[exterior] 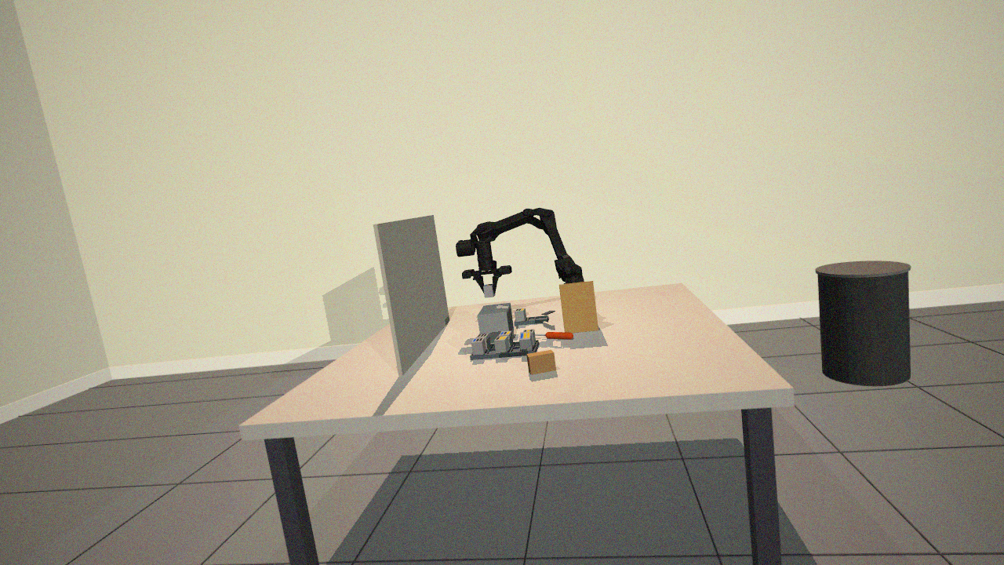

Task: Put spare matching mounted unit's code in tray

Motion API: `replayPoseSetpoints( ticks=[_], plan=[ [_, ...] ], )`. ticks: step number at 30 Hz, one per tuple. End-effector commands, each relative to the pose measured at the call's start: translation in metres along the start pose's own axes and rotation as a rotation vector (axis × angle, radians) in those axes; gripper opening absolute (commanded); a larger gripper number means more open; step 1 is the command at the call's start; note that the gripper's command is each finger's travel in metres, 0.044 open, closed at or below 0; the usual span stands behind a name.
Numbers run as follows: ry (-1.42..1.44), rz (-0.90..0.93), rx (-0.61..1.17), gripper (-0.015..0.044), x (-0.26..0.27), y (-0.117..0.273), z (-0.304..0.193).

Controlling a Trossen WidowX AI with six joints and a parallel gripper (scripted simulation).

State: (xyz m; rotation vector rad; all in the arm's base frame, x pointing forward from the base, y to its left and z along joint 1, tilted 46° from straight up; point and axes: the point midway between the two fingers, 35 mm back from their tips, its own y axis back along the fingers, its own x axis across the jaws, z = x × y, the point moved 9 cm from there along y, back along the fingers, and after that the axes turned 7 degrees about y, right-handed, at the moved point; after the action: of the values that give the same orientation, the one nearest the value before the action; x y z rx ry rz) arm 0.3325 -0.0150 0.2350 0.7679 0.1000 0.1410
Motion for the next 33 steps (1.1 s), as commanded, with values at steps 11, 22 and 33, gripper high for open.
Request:
replayPoseSetpoints(
  ticks=[11, 22, 33],
  plan=[
    [0.004, -0.005, 0.002, 0.0, 0.001, -0.015, 0.0],
    [0.004, -0.004, 0.002, 0.0, 0.001, -0.026, 0.0],
    [0.004, -0.004, 0.002, 0.0, 0.001, -0.036, 0.0]
  ],
)
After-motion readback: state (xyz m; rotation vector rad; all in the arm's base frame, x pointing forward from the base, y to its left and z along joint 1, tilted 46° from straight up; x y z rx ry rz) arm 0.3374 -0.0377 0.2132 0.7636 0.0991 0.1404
